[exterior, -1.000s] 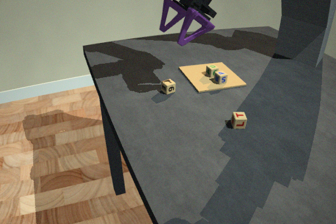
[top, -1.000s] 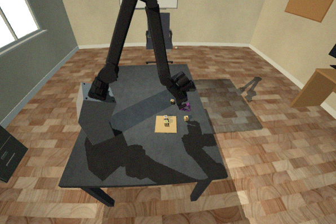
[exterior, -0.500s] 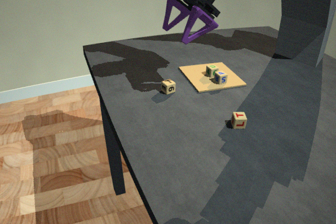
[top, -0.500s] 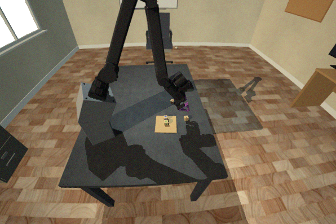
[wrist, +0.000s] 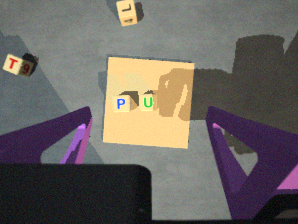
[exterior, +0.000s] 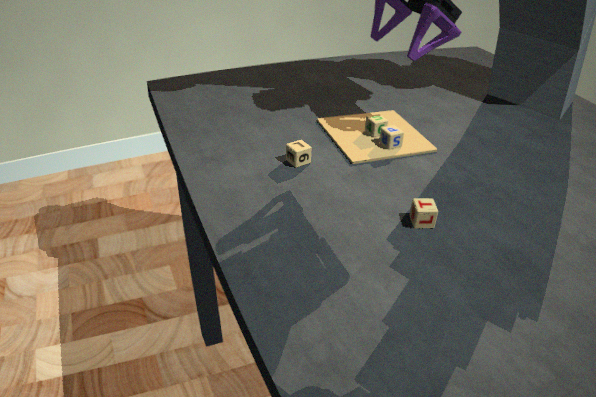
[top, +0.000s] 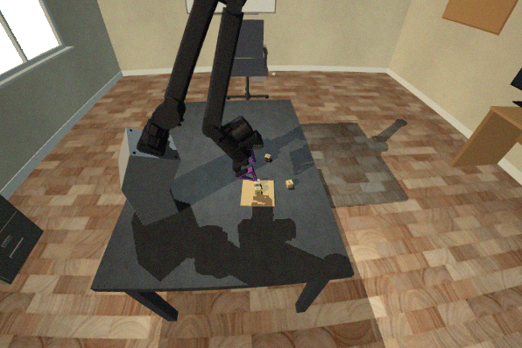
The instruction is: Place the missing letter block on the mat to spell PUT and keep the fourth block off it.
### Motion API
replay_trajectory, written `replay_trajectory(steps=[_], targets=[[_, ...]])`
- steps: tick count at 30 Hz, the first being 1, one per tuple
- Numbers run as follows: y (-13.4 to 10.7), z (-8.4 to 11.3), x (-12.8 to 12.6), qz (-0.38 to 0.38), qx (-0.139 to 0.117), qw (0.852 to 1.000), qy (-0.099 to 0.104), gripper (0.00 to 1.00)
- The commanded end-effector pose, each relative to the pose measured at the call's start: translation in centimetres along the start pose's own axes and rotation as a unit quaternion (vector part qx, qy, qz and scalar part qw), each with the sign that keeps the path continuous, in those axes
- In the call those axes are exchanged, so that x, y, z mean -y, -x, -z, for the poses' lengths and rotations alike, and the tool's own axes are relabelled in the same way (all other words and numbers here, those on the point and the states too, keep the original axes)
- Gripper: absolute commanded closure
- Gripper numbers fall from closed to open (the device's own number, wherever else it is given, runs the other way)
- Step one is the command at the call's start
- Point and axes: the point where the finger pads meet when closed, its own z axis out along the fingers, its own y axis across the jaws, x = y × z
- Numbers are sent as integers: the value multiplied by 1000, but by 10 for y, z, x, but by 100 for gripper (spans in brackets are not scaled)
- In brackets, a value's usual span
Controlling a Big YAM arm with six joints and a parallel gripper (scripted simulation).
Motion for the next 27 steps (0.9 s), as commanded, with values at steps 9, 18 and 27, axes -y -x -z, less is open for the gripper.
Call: replay_trajectory(steps=[9, 18, 27], targets=[[4, -3, -3, 12, 9, 1000, 5, 0], [8, -5, -4, 13, 12, 1000, 6, 0], [8, -5, -4, 13, 12, 1000, 6, 0]])
